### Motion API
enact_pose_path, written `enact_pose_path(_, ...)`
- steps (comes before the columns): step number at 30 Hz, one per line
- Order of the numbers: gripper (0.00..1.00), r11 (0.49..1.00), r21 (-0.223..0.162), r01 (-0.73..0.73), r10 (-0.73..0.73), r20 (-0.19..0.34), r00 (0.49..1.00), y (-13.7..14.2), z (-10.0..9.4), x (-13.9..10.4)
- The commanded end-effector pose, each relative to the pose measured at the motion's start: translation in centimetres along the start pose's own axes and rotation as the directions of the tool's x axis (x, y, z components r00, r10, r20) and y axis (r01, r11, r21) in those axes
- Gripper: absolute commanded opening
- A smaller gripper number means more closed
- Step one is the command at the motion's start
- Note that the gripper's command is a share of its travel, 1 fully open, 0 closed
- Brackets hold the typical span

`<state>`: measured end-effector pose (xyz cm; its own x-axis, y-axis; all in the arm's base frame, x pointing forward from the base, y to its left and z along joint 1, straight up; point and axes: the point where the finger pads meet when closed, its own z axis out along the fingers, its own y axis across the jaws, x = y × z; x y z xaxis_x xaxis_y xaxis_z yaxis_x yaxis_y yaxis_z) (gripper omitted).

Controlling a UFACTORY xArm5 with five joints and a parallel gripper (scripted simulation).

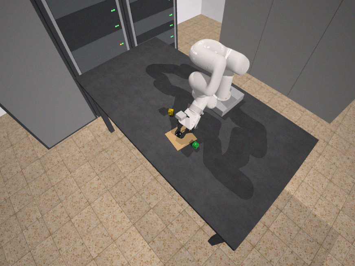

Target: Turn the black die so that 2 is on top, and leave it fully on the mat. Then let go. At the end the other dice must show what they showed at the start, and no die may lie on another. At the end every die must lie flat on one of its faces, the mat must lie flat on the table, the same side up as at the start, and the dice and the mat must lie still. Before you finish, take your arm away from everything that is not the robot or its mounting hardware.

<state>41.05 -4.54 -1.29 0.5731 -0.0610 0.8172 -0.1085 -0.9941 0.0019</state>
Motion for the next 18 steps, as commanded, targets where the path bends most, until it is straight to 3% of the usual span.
enact_pose_path(1, 0.27, 1.000, 0.000, 0.000, 0.000, -0.002, 1.000, 0.00, 0.19, -0.20)
enact_pose_path(18, 0.27, 1.000, 0.000, 0.000, 0.000, -0.002, 1.000, 0.00, 0.38, -0.48)
